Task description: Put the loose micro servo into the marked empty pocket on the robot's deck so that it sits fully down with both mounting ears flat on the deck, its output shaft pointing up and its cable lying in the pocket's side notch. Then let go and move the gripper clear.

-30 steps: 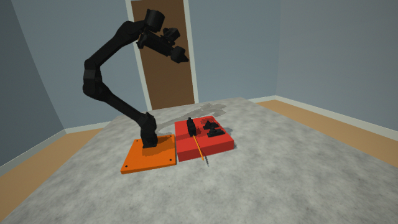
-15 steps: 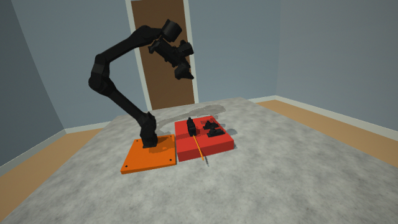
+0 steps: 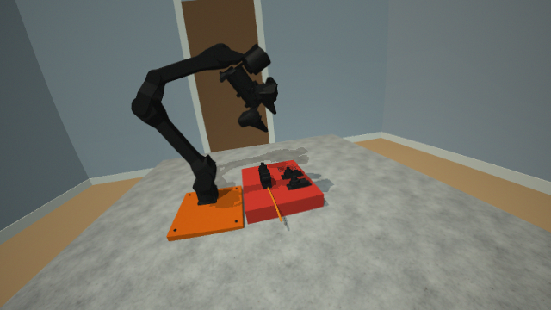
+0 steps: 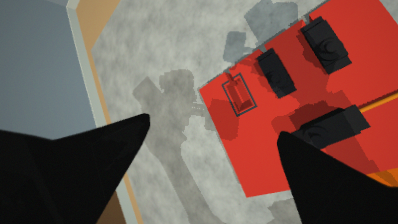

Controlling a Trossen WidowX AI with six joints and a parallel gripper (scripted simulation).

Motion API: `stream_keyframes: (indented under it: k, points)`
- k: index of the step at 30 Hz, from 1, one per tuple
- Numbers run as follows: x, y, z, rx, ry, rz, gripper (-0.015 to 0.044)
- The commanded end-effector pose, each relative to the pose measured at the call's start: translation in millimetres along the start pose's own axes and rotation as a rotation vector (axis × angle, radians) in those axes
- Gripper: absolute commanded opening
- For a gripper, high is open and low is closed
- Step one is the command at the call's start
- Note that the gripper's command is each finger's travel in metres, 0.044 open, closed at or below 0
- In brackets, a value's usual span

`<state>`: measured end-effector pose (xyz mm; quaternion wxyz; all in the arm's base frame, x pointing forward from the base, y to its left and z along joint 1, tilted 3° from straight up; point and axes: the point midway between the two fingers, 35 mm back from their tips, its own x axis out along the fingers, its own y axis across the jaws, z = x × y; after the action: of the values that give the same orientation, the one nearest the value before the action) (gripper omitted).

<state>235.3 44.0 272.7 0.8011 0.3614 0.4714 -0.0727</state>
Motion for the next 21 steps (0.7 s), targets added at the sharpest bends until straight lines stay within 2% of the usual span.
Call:
stream_keyframes:
  k: [1, 21]
  points:
    - [12.5, -16.8, 1.8, 0.111, 0.016, -0.086, 0.0440]
    - [50.8, -95.5, -1.9, 0.641, 0.024, -0.493, 0.0440]
